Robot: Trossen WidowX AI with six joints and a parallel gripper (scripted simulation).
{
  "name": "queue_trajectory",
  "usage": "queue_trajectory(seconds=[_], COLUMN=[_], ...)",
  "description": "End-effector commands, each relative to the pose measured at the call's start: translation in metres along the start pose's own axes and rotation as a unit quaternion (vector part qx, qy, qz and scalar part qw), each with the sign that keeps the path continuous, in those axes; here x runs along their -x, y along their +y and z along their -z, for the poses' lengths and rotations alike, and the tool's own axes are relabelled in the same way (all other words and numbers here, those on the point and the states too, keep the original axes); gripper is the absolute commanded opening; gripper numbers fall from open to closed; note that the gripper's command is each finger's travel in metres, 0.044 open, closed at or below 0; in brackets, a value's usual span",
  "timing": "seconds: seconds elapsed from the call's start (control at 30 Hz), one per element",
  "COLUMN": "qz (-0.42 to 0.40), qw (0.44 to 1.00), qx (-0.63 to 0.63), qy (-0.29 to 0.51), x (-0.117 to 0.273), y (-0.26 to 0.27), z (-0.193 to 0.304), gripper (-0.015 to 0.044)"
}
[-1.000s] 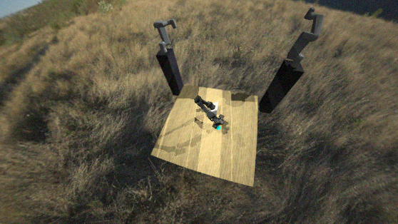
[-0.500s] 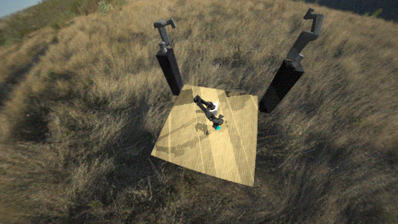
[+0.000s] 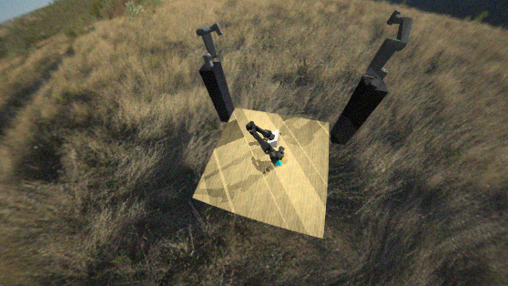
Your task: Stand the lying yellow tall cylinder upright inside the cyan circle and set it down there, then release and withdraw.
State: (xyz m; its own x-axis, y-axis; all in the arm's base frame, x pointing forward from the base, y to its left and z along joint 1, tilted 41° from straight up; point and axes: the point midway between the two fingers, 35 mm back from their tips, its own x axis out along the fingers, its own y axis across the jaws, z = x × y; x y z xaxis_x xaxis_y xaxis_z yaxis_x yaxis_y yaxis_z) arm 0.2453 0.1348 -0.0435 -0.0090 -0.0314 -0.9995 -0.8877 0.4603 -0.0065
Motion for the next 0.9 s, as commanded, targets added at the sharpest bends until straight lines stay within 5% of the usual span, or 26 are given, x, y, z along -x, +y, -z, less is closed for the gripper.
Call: queue_trajectory(seconds=[0.0, 0.87], qz=[-0.003, -0.010], qw=[1.000, 0.993], qx=[0.003, 0.018], qy=[-0.020, -0.116], x=[0.0015, 0.0037], y=[-0.0001, -0.0024], z=[0.0006, 0.0017], gripper=[0.0105, 0.0105])
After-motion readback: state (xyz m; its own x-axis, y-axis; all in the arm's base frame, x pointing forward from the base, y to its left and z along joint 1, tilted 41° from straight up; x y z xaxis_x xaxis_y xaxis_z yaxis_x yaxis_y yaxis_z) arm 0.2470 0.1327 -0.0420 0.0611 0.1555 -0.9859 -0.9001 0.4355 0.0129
